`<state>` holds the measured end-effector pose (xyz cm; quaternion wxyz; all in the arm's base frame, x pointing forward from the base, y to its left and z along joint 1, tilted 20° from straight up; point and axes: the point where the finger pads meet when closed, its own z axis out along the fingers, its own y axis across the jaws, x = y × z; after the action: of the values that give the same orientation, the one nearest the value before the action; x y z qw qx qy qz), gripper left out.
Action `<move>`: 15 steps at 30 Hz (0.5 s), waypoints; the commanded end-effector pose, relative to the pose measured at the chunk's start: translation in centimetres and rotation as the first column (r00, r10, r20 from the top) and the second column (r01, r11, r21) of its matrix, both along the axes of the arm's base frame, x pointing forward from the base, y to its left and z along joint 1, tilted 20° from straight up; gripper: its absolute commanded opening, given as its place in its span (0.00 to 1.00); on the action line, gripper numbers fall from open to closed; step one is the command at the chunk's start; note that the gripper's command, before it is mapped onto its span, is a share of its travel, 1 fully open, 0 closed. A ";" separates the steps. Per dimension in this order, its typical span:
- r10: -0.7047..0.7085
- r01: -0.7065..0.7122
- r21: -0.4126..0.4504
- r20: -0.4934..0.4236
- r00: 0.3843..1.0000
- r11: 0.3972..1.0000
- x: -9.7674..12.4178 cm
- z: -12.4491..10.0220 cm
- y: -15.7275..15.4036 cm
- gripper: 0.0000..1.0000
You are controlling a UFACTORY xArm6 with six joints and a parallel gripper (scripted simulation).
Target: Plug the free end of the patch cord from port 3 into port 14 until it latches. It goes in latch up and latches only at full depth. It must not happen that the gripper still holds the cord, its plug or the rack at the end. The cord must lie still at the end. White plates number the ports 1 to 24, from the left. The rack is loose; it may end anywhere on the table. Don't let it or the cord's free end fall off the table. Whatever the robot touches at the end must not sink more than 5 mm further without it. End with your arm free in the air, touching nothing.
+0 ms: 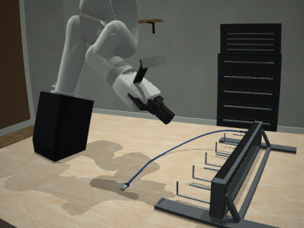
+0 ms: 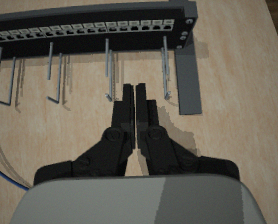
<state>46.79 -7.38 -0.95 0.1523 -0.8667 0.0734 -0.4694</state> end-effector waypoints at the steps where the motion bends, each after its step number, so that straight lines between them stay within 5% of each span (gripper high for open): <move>1: 0.000 0.000 -0.001 0.003 1.000 1.000 2.3 -1.3 0.4 0.00; 15: 0.000 0.000 -0.001 0.003 1.000 1.000 8.9 -5.2 1.9 0.00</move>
<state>52.47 -5.82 -4.40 0.1531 -0.8666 0.0731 -0.4694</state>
